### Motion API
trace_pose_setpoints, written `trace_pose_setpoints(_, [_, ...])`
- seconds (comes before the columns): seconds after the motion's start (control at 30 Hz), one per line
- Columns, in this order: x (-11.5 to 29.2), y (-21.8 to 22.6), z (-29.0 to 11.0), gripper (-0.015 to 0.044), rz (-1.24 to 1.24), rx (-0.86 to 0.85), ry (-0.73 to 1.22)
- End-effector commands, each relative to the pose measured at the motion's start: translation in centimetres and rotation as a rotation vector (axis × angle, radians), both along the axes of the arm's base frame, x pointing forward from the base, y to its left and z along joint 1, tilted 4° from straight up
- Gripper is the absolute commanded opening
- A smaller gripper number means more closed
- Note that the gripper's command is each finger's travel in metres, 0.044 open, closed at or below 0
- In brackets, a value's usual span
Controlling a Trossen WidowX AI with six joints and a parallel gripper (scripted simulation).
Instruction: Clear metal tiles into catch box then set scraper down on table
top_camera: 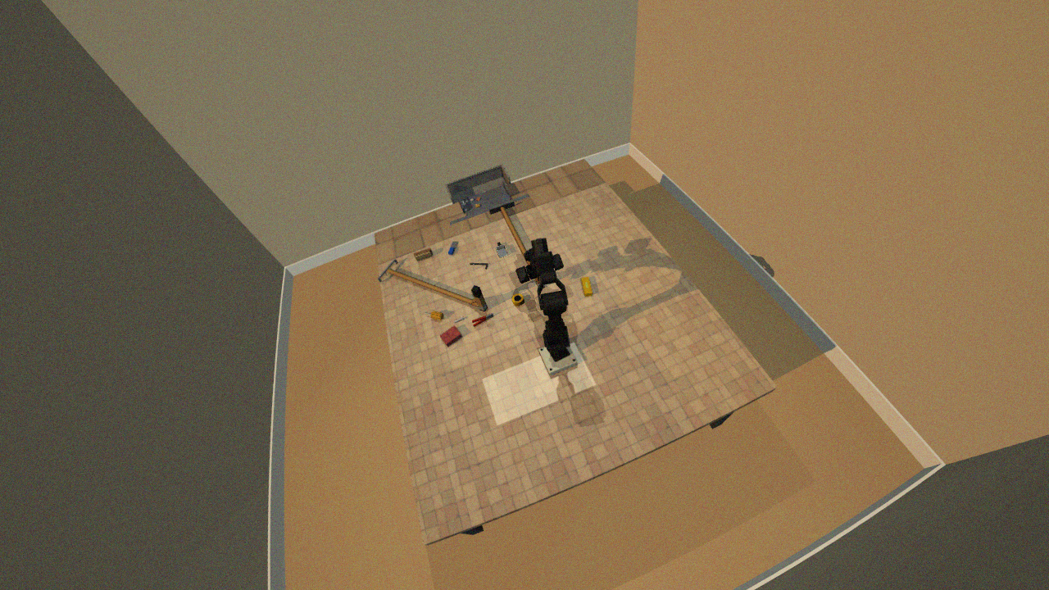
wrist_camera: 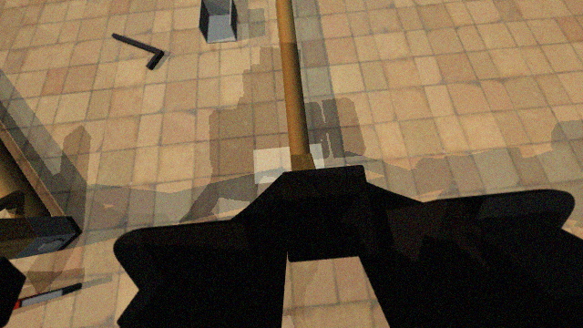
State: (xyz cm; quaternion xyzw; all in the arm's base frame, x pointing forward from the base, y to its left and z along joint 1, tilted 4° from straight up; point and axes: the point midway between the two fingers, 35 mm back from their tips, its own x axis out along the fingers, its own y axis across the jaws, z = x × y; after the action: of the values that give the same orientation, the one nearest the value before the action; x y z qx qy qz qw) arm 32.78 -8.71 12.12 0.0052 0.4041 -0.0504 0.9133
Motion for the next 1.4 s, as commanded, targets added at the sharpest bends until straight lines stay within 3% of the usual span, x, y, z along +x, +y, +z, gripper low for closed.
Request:
trace_pose_setpoints(0.0, [0.0,0.0,0.1,0.0,0.001,0.0,-0.001])
trace_pose_setpoints(1.37, [0.3,4.7,0.0,0.0,0.005,0.006,0.01])
